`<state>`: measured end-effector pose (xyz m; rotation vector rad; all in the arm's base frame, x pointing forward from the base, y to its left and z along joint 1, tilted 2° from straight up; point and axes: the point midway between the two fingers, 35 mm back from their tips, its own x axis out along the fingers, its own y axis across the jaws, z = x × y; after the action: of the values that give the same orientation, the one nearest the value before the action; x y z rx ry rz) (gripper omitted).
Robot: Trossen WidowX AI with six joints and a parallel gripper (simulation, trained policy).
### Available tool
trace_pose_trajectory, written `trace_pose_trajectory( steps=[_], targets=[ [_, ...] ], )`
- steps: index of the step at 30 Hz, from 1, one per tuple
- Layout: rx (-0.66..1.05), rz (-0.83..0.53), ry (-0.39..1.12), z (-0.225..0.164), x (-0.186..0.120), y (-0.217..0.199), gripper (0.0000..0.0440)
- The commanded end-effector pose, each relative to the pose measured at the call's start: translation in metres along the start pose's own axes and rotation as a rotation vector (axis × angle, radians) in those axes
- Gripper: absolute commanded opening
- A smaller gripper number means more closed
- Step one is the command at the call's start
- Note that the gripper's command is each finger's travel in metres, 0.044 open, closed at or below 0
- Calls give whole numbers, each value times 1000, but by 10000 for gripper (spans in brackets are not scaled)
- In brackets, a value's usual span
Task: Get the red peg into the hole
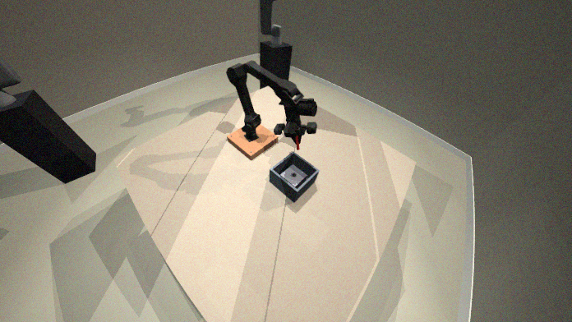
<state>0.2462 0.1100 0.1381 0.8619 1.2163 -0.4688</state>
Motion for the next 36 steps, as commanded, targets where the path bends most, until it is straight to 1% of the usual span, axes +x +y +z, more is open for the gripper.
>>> trace_pose_trajectory(
  steps=[1, 19, 36],
  targets=[
    [19, -2, -27, 17, 2, 2, 0],
    [113, -12, -77, 71, 20, 4, 7],
    [153, -52, -44, 96, 49, 3, 30]
  ],
)
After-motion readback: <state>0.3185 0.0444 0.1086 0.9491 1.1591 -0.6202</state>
